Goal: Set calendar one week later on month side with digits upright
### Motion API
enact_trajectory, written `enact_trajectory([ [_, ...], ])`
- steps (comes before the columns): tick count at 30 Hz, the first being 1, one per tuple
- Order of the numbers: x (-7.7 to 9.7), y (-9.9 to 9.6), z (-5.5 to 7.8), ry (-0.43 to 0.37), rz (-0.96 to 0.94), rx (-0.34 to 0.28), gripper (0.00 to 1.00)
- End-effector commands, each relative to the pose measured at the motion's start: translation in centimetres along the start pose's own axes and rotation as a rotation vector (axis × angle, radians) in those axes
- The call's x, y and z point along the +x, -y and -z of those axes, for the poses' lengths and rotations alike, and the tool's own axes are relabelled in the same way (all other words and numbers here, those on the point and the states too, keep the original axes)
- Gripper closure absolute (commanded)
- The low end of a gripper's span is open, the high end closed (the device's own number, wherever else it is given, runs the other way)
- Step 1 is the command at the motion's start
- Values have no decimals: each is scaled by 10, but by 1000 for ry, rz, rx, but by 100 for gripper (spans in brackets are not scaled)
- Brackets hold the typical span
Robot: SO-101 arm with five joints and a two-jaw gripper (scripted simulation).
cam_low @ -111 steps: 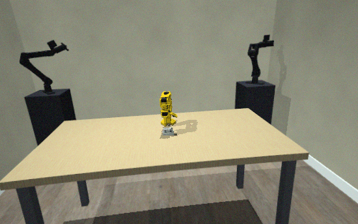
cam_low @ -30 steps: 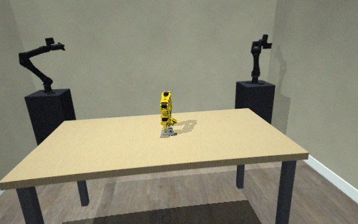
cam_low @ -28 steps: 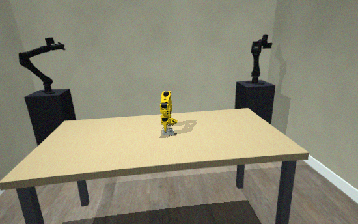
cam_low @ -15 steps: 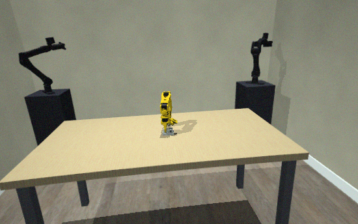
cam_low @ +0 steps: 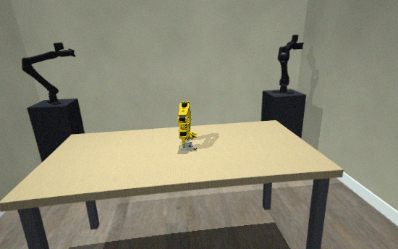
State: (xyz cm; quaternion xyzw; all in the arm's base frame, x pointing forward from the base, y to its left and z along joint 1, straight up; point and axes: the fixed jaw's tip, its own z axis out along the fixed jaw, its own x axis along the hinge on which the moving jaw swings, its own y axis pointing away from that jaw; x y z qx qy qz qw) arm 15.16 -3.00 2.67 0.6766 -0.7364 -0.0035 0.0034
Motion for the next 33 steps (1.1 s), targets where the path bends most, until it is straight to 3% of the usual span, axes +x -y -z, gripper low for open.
enact_trajectory([
  [1,1,8,4,-3,-11,39,82],
  [16,1,9,4,-3,-11,39,84],
  [26,1,9,4,-3,-11,39,99],
  [33,1,9,4,-3,-11,39,100],
])
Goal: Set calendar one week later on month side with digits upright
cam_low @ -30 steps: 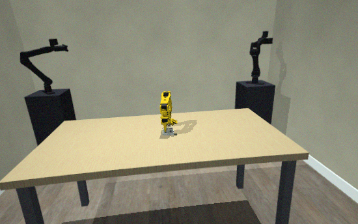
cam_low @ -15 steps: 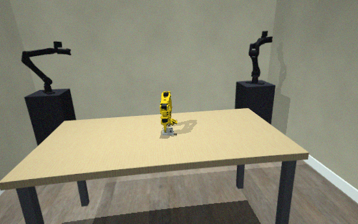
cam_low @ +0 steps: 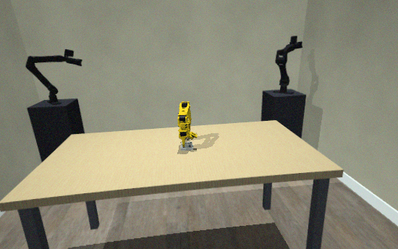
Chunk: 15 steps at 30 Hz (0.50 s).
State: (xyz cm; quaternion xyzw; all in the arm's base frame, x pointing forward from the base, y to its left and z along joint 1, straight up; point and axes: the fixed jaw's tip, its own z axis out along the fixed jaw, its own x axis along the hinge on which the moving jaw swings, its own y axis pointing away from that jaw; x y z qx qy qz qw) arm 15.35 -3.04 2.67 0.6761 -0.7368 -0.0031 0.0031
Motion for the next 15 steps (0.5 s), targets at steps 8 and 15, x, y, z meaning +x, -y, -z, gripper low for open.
enact_trajectory([
  [8,1,8,15,-2,-10,38,100],
  [15,1,8,29,-2,-10,38,100],
])
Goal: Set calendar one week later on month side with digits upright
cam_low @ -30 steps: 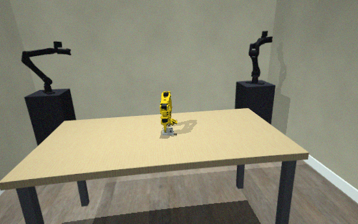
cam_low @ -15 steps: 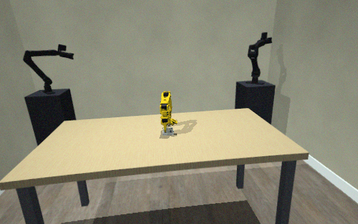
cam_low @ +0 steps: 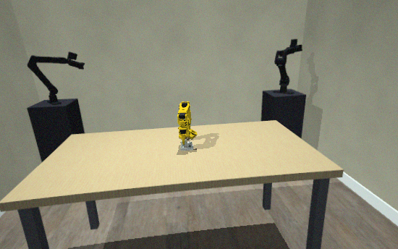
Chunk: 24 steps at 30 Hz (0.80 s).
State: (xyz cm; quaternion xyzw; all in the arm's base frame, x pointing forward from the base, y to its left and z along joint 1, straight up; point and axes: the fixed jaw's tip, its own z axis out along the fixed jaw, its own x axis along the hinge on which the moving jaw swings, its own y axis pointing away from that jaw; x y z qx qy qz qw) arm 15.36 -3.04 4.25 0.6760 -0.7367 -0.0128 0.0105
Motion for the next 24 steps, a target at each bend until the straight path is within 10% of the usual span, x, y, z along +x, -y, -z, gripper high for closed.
enact_trajectory([
  [1,1,7,17,-5,-10,63,100],
  [24,-5,5,38,-5,24,63,100],
])
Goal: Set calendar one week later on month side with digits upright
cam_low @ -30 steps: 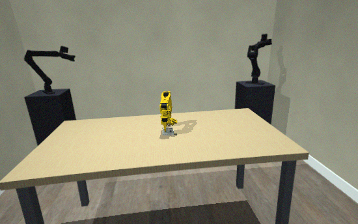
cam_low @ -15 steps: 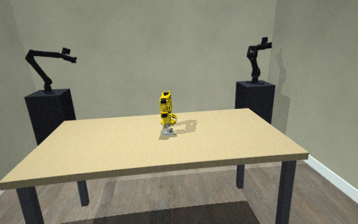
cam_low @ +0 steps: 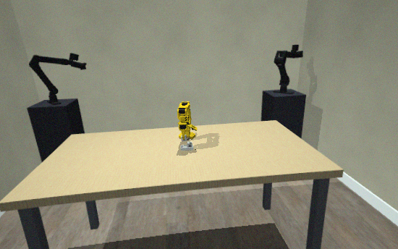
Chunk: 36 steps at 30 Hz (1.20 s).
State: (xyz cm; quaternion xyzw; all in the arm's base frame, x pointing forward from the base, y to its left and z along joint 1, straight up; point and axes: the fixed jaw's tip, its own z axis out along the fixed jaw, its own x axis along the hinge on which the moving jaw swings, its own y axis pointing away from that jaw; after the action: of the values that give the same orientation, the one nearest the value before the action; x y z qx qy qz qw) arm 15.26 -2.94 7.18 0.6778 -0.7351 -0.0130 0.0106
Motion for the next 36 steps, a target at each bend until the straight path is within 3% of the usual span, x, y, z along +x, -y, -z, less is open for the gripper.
enact_trajectory([
  [1,-6,7,9,-5,33,63,100],
  [8,-38,13,7,-5,224,63,100],
  [10,-38,13,7,-5,224,63,100],
  [17,-92,8,1,-6,529,62,100],
  [25,-152,-19,-6,-6,882,59,100],
  [27,-152,-19,-6,-6,882,59,100],
  [36,-183,-47,-12,-6,1099,57,100],
])
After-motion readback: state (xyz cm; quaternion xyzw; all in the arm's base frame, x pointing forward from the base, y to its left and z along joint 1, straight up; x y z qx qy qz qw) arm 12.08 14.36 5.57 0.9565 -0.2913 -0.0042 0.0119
